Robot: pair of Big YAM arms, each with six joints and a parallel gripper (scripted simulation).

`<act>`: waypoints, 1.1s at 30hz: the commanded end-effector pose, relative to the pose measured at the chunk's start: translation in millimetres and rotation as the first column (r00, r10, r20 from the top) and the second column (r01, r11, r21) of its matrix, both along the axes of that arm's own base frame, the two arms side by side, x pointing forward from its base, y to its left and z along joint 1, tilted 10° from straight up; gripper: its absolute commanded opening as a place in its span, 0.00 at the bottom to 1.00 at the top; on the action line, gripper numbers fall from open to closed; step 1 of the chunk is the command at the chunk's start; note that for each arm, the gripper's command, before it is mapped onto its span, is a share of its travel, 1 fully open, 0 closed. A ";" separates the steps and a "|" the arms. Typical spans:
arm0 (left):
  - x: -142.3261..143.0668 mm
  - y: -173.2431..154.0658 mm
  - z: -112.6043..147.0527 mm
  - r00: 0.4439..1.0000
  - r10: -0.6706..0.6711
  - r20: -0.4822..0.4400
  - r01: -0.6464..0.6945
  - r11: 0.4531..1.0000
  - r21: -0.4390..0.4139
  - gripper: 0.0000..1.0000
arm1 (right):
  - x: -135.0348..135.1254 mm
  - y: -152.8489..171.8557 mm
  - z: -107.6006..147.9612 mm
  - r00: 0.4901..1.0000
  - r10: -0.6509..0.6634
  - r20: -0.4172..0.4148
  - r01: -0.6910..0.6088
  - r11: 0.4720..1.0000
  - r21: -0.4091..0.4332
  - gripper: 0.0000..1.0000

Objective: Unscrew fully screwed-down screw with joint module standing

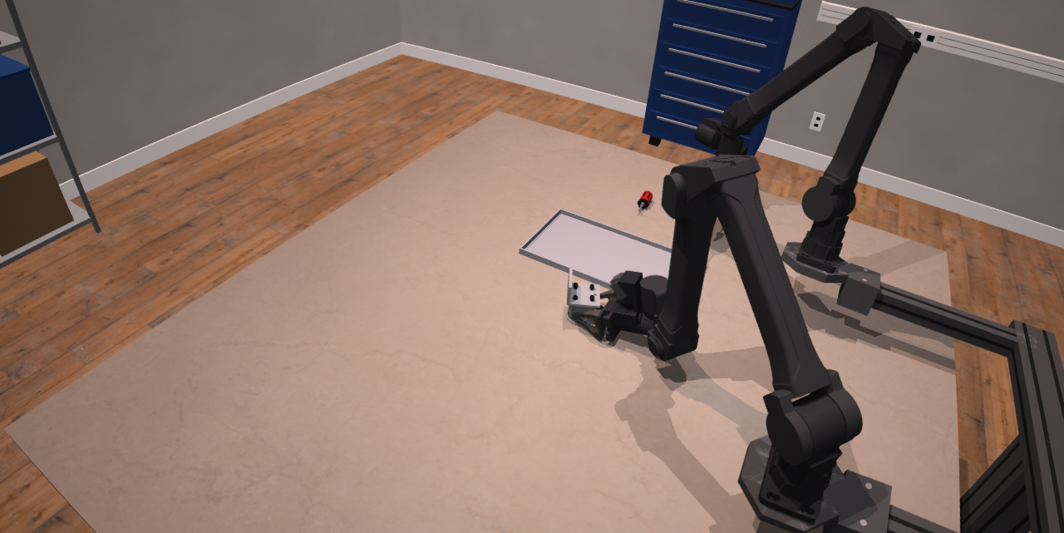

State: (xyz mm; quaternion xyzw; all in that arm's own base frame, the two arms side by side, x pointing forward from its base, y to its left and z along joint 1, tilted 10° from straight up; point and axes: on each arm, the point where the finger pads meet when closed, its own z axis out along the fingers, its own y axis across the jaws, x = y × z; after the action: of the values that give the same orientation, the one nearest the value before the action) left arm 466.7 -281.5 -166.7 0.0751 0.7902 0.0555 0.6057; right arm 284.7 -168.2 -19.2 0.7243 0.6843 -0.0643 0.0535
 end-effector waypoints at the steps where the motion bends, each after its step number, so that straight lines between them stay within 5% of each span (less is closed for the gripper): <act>1: 3.9 -4.3 4.9 1.000 -0.001 0.013 0.001 1.000 -0.009 0.59 | 30.1 -9.3 32.2 0.997 -0.003 0.072 0.006 0.999 -0.037 0.42; 33: 3.9 -4.3 4.9 1.000 -0.001 0.013 0.001 1.000 -0.009 0.59 | 30.2 -2.2 71.0 0.997 -0.002 0.077 0.005 0.999 -0.038 0.42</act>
State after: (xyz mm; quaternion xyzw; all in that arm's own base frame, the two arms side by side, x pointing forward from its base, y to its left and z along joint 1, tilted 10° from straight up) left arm 466.7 -281.5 -166.7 0.0751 0.7902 0.0555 0.6057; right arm 283.9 -161.3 17.2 0.7243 0.6844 -0.0651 0.0521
